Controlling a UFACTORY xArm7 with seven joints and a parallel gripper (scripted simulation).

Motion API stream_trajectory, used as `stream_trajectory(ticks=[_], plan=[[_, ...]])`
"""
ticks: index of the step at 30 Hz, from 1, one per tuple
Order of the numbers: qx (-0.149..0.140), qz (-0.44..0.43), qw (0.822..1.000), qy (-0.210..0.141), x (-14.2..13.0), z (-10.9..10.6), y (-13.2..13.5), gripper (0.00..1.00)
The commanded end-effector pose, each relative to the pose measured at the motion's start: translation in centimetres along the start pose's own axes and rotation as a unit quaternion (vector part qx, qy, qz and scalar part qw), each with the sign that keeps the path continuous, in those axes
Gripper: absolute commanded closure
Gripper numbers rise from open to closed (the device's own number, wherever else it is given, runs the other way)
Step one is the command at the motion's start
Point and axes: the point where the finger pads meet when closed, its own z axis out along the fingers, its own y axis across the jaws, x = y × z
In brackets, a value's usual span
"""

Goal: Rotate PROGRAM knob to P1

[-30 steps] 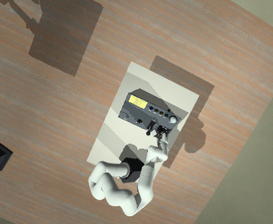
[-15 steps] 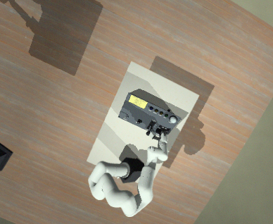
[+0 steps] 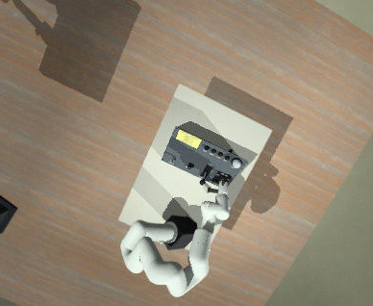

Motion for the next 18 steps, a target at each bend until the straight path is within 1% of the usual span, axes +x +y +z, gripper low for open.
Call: stream_trajectory(ticks=[1, 8, 10, 18], plan=[[-0.001, -0.039, 0.999, -0.002, -0.16, -0.08, 0.08, 1.00], [-0.001, -0.098, 0.995, -0.002, -0.16, -0.08, 0.08, 1.00], [-0.001, -0.098, 0.995, -0.002, -0.16, -0.08, 0.08, 1.00], [-0.001, -0.150, 0.989, -0.002, -0.16, -0.08, 0.08, 1.00]])
